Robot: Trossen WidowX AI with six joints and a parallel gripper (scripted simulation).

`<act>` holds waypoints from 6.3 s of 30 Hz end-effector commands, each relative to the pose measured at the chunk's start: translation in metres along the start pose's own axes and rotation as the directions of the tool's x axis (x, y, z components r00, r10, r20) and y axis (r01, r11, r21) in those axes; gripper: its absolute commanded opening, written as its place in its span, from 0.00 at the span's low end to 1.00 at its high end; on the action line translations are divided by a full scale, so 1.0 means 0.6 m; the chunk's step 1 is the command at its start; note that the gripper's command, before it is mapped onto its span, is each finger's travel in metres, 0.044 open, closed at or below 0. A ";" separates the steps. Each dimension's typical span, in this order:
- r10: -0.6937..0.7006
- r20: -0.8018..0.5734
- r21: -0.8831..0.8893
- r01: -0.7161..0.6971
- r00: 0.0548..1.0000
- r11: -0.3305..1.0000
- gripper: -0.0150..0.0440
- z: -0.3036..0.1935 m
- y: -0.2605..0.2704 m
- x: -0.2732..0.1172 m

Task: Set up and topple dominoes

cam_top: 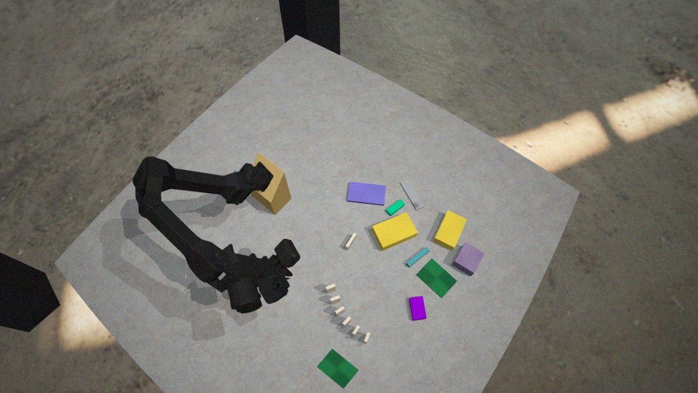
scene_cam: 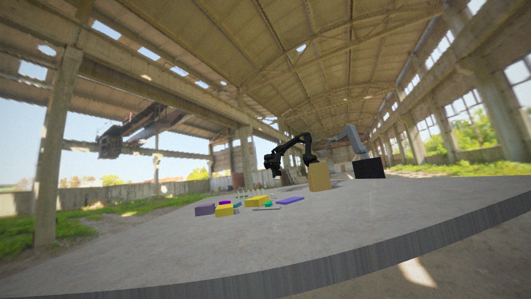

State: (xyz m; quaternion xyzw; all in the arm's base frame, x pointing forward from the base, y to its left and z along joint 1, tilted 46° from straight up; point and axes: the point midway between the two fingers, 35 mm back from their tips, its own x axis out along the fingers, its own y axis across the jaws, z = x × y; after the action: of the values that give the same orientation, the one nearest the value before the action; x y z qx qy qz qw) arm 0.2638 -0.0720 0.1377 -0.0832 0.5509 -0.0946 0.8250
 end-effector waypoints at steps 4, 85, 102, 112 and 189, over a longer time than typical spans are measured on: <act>0.089 0.156 0.021 -0.093 0.984 0.995 0.29 0.010 -0.008 0.014; 0.223 0.916 -0.360 0.439 0.334 0.823 0.29 -0.055 -0.058 -0.089; 0.224 0.915 -0.362 0.440 0.336 0.822 0.29 -0.050 -0.088 -0.061; 0.224 0.915 -0.363 0.440 0.337 0.821 0.29 -0.051 -0.104 -0.040; 0.221 0.914 -0.362 0.436 0.341 0.824 1.00 -0.067 -0.109 0.006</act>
State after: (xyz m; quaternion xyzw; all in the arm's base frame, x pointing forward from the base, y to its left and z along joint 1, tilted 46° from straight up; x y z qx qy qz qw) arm 0.2272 -0.1521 0.1244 -0.3958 -0.0277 0.0783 0.9146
